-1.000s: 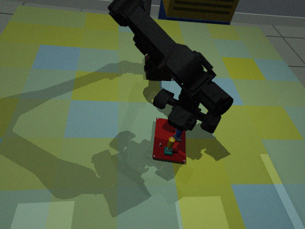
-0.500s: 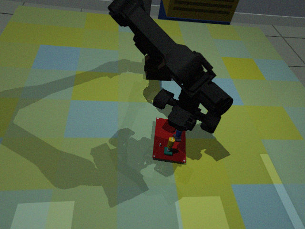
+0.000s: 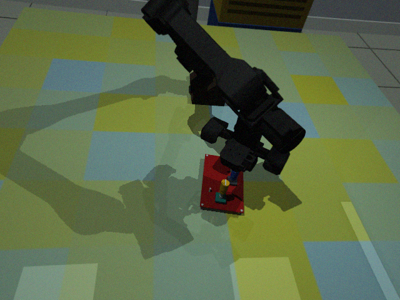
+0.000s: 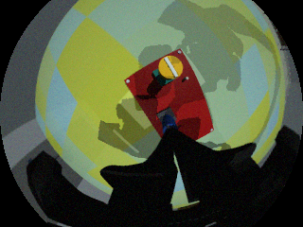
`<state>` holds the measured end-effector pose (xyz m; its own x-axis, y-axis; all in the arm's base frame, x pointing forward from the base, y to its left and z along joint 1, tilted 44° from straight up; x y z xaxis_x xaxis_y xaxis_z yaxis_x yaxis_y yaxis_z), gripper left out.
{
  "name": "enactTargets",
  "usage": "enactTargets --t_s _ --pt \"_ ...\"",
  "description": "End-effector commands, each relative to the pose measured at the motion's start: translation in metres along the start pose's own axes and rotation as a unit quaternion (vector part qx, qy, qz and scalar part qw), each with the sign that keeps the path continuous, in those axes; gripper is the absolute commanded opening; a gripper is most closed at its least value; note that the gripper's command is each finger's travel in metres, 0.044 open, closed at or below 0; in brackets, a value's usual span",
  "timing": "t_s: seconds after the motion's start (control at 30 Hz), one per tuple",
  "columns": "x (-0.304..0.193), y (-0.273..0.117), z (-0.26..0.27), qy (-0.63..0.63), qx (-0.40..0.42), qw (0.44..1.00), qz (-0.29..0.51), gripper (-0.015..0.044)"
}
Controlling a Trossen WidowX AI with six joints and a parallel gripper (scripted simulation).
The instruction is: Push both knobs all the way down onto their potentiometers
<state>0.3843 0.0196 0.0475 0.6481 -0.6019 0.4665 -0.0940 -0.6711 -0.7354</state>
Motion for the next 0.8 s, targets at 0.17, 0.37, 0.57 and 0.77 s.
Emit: enactTargets --t_s 0.17,0.37,0.57,0.77 --pt "0.004 0.013 0.0 0.008 -0.007 1.0 0.002 0.0" --pt "0.004 0.008 0.001 0.008 -0.007 1.0 0.002 0.0" --pt "0.004 -0.002 0.001 0.008 -0.007 1.0 0.002 0.0" --pt "0.004 -0.011 0.001 0.008 -0.007 1.0 0.002 0.0"
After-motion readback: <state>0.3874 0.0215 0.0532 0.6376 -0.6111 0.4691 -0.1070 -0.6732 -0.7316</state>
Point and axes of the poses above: the point midway between the two fingers, 35 mm back from their tips, its own y axis out along the fingers, its own z axis across the jaws, x = y × z, the point moved 6 cm from there along -y, back along the fingers, and after that the axes turned 8 degrees about y, right-handed, at the moved point
